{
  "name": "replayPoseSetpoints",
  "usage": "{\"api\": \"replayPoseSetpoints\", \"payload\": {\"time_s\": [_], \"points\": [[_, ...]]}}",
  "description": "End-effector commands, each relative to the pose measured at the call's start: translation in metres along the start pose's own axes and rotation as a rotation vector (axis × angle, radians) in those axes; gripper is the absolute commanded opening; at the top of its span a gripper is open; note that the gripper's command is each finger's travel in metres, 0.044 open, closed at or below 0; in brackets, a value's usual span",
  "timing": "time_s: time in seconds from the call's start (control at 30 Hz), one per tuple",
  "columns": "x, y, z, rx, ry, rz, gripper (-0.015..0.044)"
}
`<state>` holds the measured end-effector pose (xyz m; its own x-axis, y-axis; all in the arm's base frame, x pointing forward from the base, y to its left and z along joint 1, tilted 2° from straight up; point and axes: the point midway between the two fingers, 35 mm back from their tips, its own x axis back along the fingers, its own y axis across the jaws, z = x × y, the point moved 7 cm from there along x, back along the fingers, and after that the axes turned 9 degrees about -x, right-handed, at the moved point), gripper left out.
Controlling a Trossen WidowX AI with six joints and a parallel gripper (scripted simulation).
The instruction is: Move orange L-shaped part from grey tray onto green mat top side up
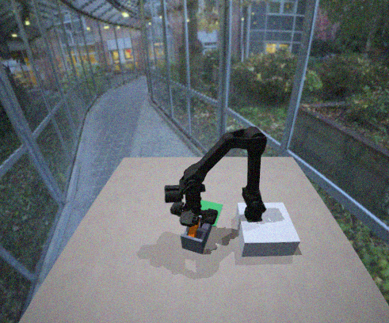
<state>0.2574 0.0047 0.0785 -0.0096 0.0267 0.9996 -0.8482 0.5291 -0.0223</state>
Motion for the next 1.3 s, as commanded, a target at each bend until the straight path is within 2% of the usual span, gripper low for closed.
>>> {"api": "replayPoseSetpoints", "payload": {"time_s": [0.0, 0.17, 0.47, 0.57, 1.27], "points": [[0.0, 0.0, 0.0, 0.0, 0.0, 0.0, 0.0254], [0.0, 0.0, 0.0, 0.0, 0.0, 0.0, 0.0122], [0.0, 0.0, 0.0, 0.0, 0.0, 0.0, 0.0062], [0.0, 0.0, 0.0, 0.0, 0.0, 0.0, 0.0], [0.023, 0.0, 0.0, 0.003, 0.004, 0.002, 0.0]]}}
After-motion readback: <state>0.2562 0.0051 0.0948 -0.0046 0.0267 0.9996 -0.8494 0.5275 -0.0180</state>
